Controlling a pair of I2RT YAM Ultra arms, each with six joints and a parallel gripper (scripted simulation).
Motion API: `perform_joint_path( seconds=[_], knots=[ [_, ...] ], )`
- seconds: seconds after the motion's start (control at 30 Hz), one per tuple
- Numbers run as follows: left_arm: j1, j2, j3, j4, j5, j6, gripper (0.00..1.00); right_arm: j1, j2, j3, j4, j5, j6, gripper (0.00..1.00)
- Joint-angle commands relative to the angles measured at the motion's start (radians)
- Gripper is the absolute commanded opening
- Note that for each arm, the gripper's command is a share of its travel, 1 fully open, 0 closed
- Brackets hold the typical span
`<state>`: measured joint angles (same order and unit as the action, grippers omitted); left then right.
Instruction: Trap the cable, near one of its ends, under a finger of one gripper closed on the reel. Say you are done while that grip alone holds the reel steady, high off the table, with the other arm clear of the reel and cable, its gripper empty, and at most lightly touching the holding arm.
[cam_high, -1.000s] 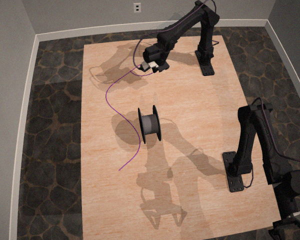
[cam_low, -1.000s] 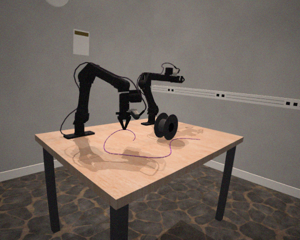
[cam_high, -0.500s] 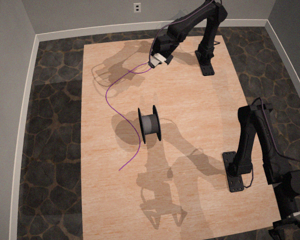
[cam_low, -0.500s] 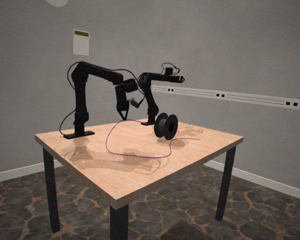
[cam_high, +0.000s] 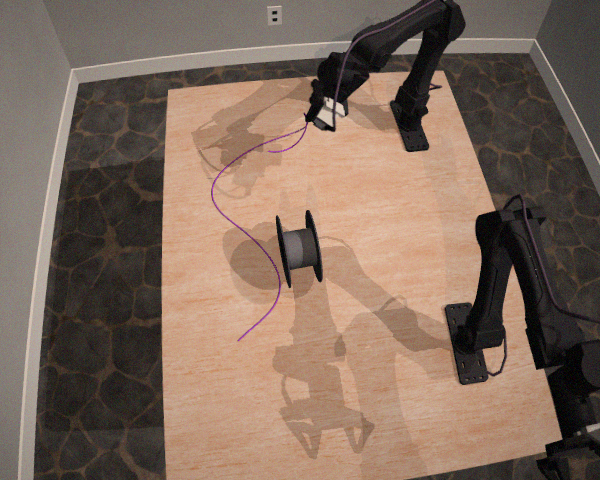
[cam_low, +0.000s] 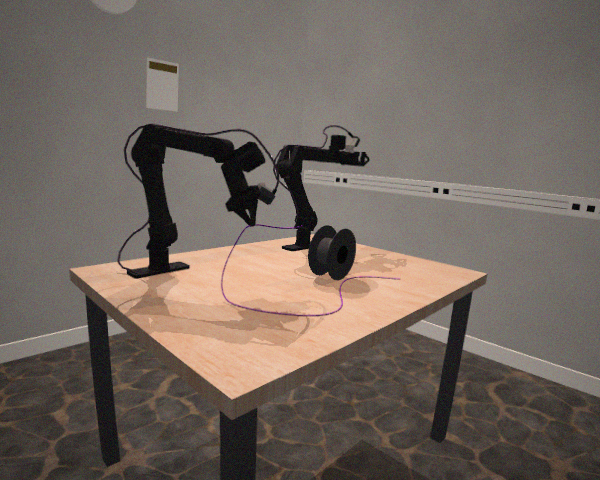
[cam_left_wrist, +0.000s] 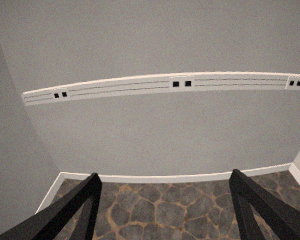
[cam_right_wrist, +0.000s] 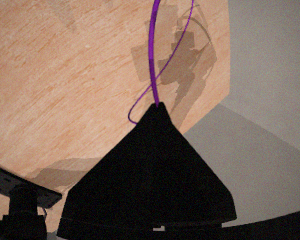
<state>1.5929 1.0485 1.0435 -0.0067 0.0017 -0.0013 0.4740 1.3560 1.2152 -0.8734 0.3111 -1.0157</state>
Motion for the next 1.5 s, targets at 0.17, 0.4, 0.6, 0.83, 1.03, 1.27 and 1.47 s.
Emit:
perform_joint_path(
  seconds=[0.17,0.4,0.6,0.83,1.03,1.27,1.47],
  knots=[
    [-0.003,0.001,-0.008,0.013,-0.008,0.006,1.00,-0.020,-0.070,-0.045,0.074,-0.042,-0.198,0.00],
    [-0.003,0.001,-0.008,0.013,-0.008,0.006,1.00,-0.024,-0.088,-0.074,0.096,-0.058,-0.238,0.00],
    [-0.003,0.001,-0.008,0.013,-0.008,0.006,1.00,-0.027,-0.094,-0.087,0.102,-0.061,-0.243,0.00],
    [-0.003,0.001,-0.008,0.013,-0.008,0.006,1.00,-0.032,-0.099,-0.091,0.108,-0.061,-0.241,0.00],
    [-0.003,0.001,-0.008,0.013,-0.008,0.006,1.00,-0.030,-0.100,-0.092,0.108,-0.062,-0.242,0.00],
    [-0.003,0.001,-0.008,0.013,-0.008,0.006,1.00,-0.032,-0.056,-0.046,0.119,-0.063,-0.244,0.00],
    [-0.003,0.001,-0.008,0.013,-0.008,0.006,1.00,-0.034,-0.007,-0.011,0.123,-0.065,-0.246,0.00]
  ],
)
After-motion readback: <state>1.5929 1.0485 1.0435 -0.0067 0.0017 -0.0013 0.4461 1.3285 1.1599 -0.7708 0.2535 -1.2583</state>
